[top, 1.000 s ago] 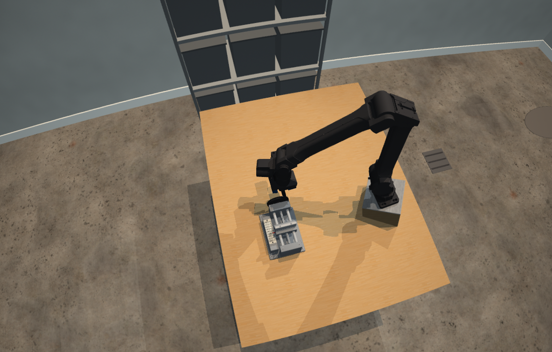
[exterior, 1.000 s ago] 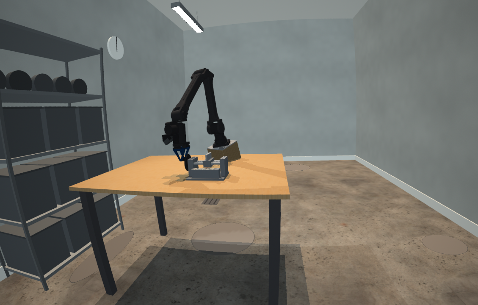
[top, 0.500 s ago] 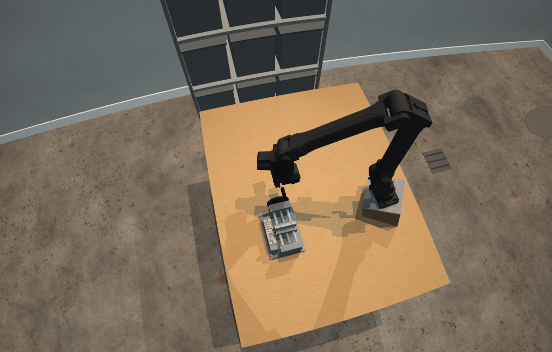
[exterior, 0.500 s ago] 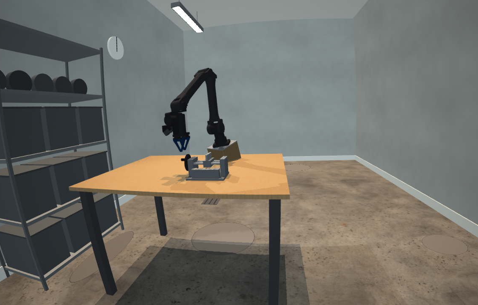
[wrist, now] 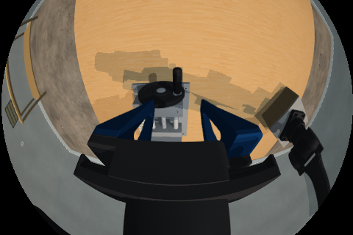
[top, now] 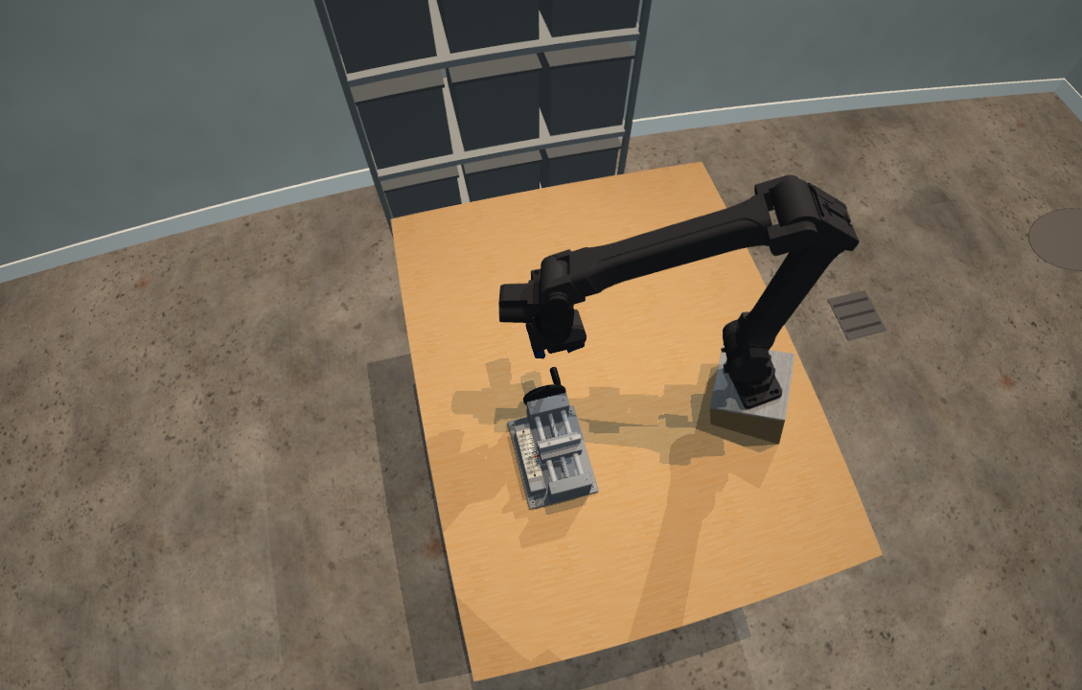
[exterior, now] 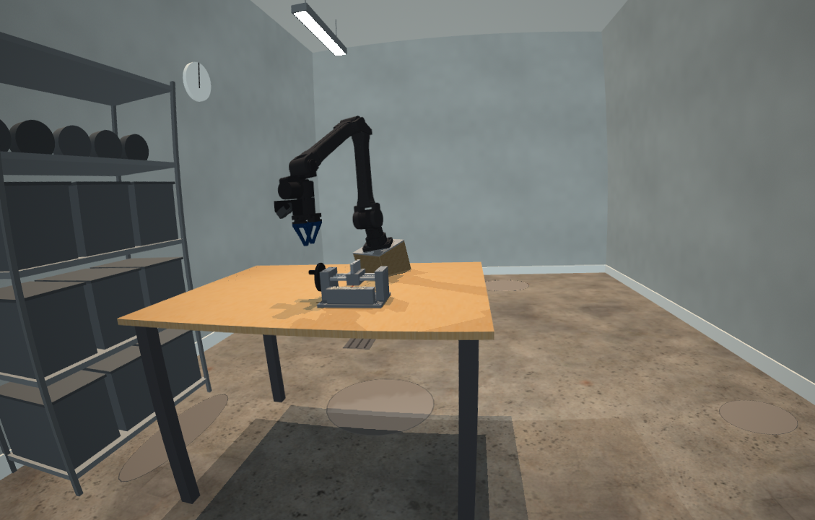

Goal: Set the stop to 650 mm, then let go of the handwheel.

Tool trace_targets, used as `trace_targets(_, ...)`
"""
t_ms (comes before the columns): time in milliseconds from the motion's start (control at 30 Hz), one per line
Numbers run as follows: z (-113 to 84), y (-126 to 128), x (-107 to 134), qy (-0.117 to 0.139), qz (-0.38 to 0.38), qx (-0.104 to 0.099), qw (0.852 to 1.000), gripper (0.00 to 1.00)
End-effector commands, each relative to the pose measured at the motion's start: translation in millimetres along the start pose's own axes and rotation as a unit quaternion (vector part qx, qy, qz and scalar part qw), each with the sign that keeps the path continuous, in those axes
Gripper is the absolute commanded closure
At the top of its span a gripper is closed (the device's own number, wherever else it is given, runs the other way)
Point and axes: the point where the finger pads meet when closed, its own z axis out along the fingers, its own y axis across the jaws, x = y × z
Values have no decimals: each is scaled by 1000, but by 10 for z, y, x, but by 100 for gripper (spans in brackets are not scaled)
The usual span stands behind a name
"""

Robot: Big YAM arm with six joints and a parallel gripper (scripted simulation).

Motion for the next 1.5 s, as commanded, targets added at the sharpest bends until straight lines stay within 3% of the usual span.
trace_targets(0,-167,153,-14,-6,0,-21,1000,47)
trace_targets(167,-189,269,2,-7,1,-23,1000,47)
trace_targets(333,-188,421,172,-5,1,-21,1000,47)
trace_targets(533,-191,994,760,-2,2,-22,1000,47)
trace_targets(633,-192,1128,898,-1,2,-22,1000,47)
trace_targets(700,10,913,877,-3,4,7,1000,47)
trace_targets(767,-56,917,813,-4,11,-3,1000,47)
trace_targets(833,110,967,828,-3,11,-4,1000,47)
trace_targets(933,105,1034,818,-3,13,-12,1000,47)
trace_targets(1033,251,965,830,-3,7,-4,1000,47)
trace_targets(1167,193,1042,818,-3,8,-13,1000,47)
trace_targets(1467,190,1046,817,-3,8,-14,1000,47)
